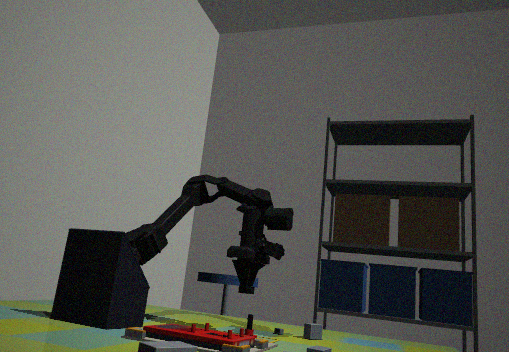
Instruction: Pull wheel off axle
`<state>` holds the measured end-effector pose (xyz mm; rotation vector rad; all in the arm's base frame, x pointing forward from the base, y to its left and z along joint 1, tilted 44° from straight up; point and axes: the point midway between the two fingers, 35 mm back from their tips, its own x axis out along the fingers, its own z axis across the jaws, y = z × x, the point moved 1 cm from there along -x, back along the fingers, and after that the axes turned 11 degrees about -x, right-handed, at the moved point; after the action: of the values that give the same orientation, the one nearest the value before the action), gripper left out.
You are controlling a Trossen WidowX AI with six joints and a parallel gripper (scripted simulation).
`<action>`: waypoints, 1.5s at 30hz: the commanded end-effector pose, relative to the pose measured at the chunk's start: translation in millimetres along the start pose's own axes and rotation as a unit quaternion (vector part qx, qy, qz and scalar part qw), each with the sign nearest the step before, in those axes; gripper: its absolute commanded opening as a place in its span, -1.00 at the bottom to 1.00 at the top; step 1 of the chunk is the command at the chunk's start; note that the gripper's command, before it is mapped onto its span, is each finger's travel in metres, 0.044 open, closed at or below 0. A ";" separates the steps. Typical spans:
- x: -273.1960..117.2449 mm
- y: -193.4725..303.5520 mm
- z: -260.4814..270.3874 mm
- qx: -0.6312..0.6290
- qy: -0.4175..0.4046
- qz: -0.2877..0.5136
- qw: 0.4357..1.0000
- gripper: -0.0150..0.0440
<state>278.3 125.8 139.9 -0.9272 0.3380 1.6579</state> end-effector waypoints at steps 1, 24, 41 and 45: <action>2.3 4.7 3.1 0.008 -0.004 0.003 1.000 -0.49; 93.2 3.7 3.4 0.008 -0.004 0.003 1.000 -0.49; 100.3 3.3 6.9 0.003 -0.009 0.003 1.000 0.49; 68.3 1.8 5.2 0.005 -0.005 0.003 1.000 0.53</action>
<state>265.0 189.7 74.2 -0.9016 0.3615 1.6827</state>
